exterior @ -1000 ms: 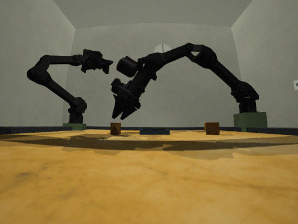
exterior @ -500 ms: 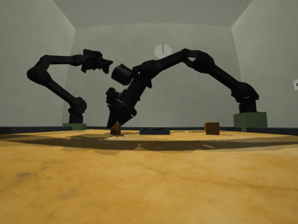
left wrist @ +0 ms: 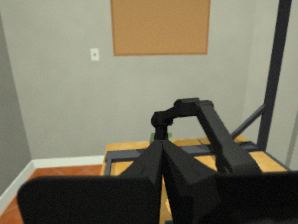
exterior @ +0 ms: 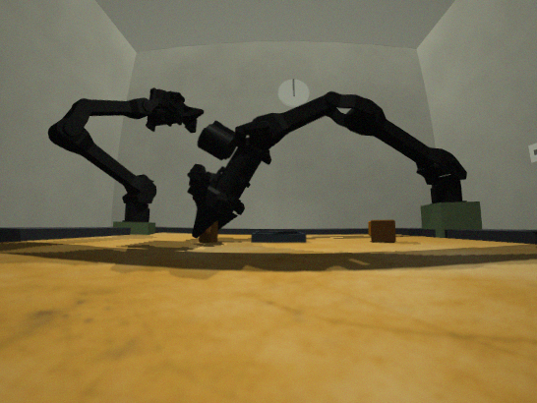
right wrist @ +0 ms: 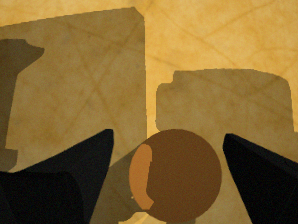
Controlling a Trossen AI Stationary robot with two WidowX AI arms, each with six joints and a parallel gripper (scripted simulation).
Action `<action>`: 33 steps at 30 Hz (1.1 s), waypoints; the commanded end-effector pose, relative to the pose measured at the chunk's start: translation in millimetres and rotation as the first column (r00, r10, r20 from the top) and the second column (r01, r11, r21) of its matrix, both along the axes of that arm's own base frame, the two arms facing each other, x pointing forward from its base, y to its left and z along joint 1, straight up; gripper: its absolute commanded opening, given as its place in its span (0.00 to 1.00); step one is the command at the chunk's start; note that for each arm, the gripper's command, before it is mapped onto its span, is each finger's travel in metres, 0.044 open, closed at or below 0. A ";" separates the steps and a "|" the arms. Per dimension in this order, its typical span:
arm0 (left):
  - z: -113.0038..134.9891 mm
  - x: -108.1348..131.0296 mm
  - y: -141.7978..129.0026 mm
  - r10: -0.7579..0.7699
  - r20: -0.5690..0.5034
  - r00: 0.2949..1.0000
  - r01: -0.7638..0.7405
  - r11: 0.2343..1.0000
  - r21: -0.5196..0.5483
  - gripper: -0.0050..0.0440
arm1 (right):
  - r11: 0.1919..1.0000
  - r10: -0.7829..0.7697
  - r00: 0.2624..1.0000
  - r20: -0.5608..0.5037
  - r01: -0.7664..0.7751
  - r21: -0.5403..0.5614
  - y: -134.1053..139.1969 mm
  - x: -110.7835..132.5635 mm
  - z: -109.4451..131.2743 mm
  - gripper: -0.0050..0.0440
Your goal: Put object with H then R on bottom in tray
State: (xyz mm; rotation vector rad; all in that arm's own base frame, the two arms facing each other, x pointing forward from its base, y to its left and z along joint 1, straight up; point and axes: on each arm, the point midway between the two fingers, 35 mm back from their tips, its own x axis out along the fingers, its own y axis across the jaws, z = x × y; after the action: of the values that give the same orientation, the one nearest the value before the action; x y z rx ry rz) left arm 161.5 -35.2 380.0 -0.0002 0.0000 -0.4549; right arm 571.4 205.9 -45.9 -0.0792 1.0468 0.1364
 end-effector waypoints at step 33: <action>2.0 -1.2 -1.3 -0.001 0.004 1.000 0.001 1.000 0.003 0.00 | 1.000 0.003 0.999 0.047 -0.004 0.018 2.9 8.8 47.5 0.38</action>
State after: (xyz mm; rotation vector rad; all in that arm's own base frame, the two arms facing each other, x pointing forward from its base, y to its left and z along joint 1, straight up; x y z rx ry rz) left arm 161.5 -35.2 380.0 -0.0002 0.0000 -0.4549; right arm 571.2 205.8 -40.6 -0.0819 1.0564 0.1350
